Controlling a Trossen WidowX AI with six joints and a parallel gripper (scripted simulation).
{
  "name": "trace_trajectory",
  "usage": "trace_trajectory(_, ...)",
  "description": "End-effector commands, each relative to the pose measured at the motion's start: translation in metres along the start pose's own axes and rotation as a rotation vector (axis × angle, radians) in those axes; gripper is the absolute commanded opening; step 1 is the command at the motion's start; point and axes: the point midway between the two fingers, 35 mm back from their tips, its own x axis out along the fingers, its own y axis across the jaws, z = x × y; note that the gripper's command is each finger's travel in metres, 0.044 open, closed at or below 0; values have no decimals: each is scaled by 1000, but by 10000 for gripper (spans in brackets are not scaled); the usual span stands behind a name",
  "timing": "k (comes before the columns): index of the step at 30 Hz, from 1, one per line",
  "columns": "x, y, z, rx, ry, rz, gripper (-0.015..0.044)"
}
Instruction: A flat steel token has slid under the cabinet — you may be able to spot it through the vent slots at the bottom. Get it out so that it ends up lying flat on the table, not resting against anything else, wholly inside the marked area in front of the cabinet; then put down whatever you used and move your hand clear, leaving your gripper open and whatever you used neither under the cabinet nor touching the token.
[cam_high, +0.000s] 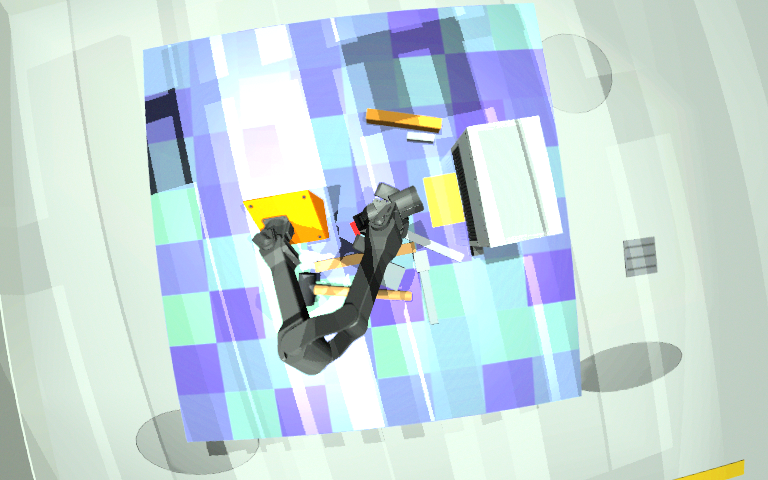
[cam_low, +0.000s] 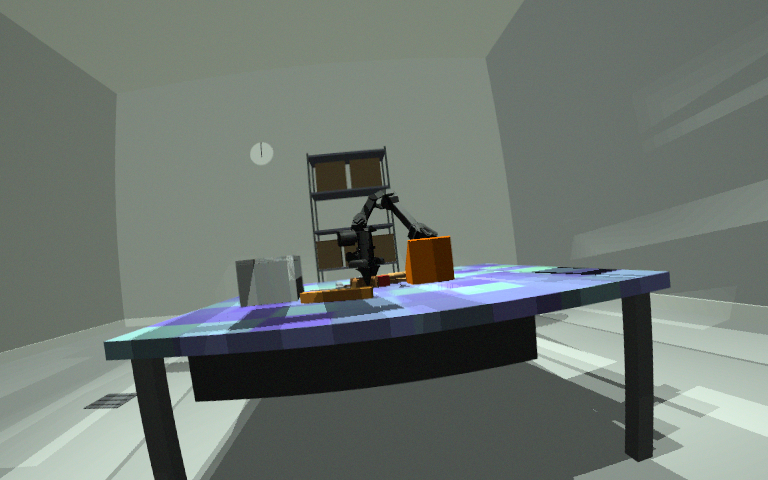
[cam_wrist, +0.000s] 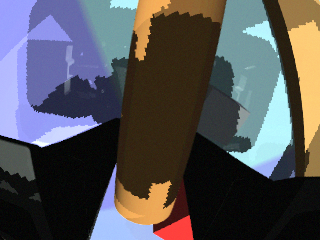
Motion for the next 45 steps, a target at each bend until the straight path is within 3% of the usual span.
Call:
trace_trajectory(1,-1,-5,2,7,-7,-2,0)
trace_trajectory(45,-1,-42,13,7,-8,-4,0)
